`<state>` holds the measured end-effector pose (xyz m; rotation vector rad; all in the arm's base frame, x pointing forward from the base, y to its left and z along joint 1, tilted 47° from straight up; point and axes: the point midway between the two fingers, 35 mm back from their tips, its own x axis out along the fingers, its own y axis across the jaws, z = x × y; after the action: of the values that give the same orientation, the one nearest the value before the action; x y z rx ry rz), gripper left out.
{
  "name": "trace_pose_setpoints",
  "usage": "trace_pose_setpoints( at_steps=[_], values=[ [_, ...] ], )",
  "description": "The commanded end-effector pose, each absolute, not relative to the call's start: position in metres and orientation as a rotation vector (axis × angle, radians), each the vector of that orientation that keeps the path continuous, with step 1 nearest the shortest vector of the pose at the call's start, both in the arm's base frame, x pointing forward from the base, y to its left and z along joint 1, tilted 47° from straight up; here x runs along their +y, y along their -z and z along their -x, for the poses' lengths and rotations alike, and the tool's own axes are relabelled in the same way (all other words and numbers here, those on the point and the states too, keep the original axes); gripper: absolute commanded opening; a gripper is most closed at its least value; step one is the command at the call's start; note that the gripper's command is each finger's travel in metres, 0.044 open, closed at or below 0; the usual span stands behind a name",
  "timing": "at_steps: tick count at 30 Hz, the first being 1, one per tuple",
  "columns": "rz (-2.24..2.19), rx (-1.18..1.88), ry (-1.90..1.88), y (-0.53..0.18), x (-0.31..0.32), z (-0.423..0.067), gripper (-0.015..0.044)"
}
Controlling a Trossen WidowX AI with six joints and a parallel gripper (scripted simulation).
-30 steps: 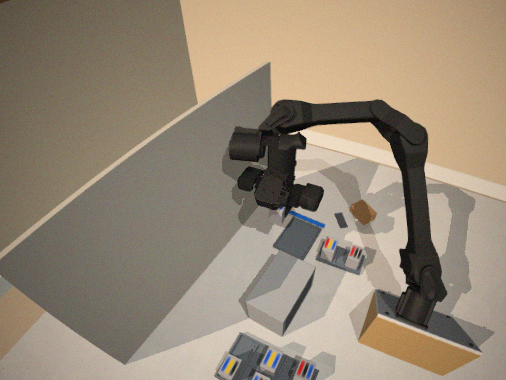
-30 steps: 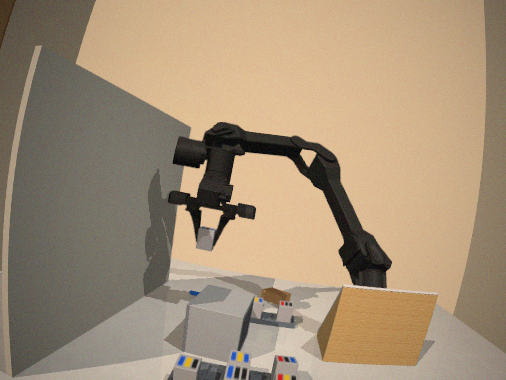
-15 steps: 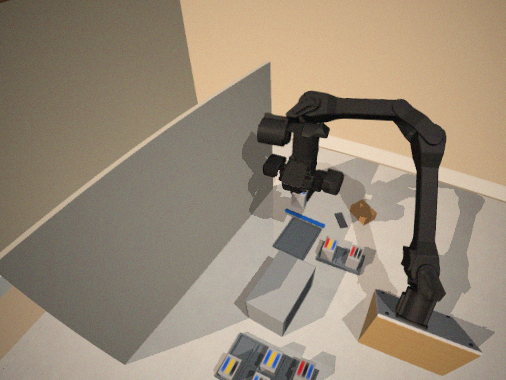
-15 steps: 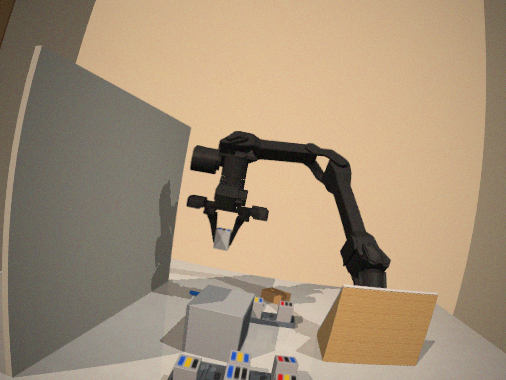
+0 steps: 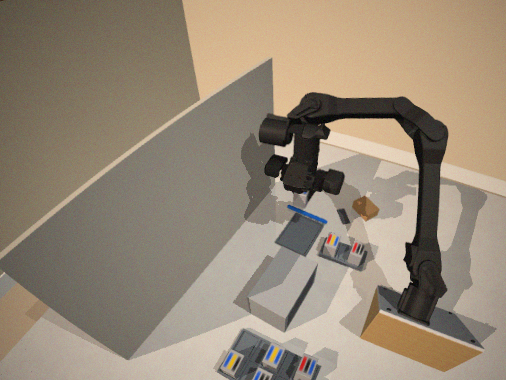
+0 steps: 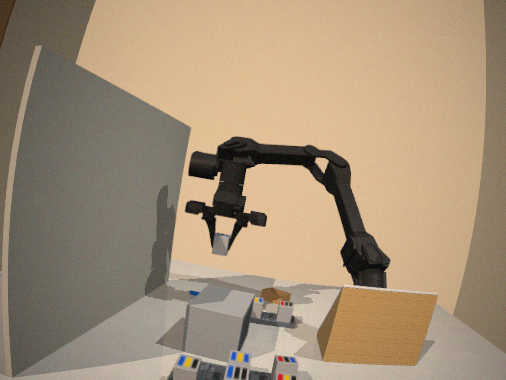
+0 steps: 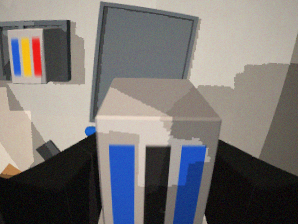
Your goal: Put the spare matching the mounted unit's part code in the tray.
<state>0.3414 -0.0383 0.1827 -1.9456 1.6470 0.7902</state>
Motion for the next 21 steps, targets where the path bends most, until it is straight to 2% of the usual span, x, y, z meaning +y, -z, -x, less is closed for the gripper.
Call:
trace_pose_setpoints(
  at_steps=[1, 21],
  values=[
    [1.948, 1.654, -0.797, -0.178, -0.041, -0.341, 0.0000],
    [1.946, 1.651, -0.799, -0.165, -0.054, -0.346, 0.0000]
  ],
)
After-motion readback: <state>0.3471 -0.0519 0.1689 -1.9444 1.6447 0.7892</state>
